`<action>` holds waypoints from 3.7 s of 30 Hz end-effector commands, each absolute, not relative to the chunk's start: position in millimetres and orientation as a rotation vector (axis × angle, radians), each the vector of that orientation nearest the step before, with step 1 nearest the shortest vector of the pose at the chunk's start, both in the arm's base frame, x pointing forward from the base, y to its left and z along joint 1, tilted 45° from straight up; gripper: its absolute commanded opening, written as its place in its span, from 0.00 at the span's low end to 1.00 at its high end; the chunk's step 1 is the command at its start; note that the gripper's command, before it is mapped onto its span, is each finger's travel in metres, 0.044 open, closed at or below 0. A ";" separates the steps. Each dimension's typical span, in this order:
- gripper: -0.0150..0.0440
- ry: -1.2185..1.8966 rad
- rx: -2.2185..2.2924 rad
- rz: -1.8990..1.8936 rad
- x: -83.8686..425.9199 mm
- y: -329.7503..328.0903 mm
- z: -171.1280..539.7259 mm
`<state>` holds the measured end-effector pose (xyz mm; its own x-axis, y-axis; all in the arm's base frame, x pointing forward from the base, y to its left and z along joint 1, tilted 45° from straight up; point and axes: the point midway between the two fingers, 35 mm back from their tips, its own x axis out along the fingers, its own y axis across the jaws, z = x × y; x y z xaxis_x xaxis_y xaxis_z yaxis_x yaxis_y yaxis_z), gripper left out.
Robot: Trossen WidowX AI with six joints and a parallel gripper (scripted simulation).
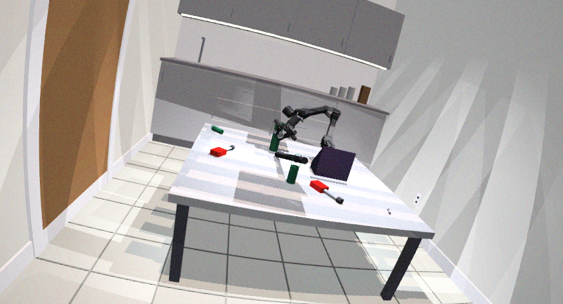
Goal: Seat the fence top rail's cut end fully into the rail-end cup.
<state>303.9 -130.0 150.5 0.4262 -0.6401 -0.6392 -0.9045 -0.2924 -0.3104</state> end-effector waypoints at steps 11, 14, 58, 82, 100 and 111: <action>0.25 1.296 -2.047 0.544 302.3 -129.0 150.3; 0.25 1.299 -2.043 0.534 303.2 -129.1 150.2; 1.00 1.296 -2.008 0.536 305.4 -72.3 145.5; 1.00 1.095 -0.763 -0.452 298.9 65.7 128.5; 1.00 1.022 -0.623 -0.547 296.2 78.5 129.1; 1.00 0.944 0.009 -1.016 307.3 47.9 93.4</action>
<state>302.5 59.1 107.0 0.2797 -0.7102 -0.6461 0.4979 0.6827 -0.5349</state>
